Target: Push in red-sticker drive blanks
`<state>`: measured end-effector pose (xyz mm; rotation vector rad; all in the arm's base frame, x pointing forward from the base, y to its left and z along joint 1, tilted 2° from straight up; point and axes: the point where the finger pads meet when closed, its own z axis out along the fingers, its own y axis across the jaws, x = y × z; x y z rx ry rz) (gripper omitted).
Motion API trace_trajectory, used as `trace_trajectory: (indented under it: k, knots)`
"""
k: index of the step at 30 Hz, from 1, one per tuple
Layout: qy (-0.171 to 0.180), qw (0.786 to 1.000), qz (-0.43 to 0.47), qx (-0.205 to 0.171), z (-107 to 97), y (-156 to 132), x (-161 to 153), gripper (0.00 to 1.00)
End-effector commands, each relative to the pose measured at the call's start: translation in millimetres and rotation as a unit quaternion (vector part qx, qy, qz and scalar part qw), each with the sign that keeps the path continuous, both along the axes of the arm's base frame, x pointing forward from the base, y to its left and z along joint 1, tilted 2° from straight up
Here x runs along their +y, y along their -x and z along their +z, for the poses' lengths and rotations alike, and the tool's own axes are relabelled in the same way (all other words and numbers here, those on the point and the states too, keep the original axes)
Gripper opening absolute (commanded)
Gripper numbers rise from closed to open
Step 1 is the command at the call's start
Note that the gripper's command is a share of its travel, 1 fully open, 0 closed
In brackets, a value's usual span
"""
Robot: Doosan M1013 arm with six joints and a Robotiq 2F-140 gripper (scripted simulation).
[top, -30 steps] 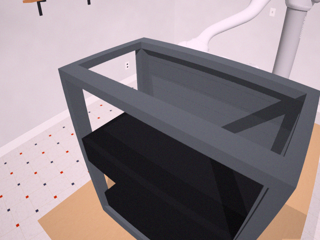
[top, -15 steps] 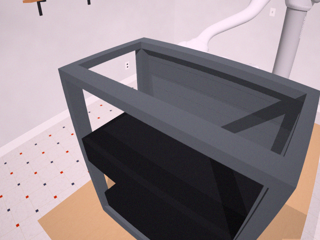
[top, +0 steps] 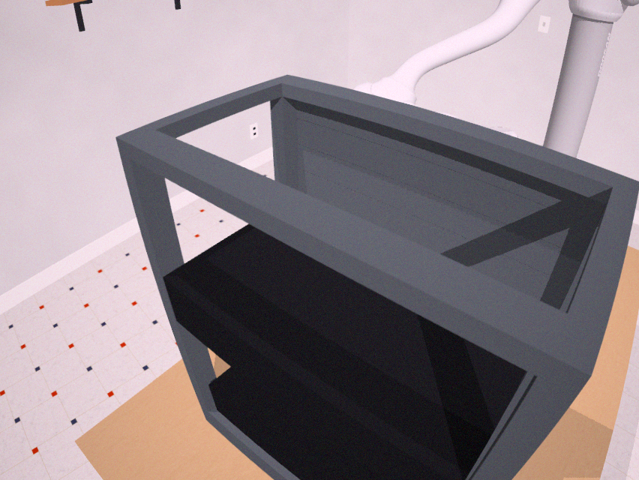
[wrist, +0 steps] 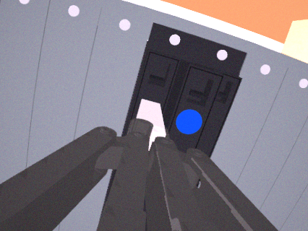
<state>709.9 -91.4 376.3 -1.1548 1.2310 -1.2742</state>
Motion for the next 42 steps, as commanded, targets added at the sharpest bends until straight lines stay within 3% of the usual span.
trace_trajectory:
  k: [1, 42]
  knots:
    - [0.000, 1.000, 0.000, 0.000, 0.0, -0.2, 0.0, 0.00]
    - [0.000, 1.000, 0.000, 0.000, 0.2, -4.7, -0.3, 0.00]
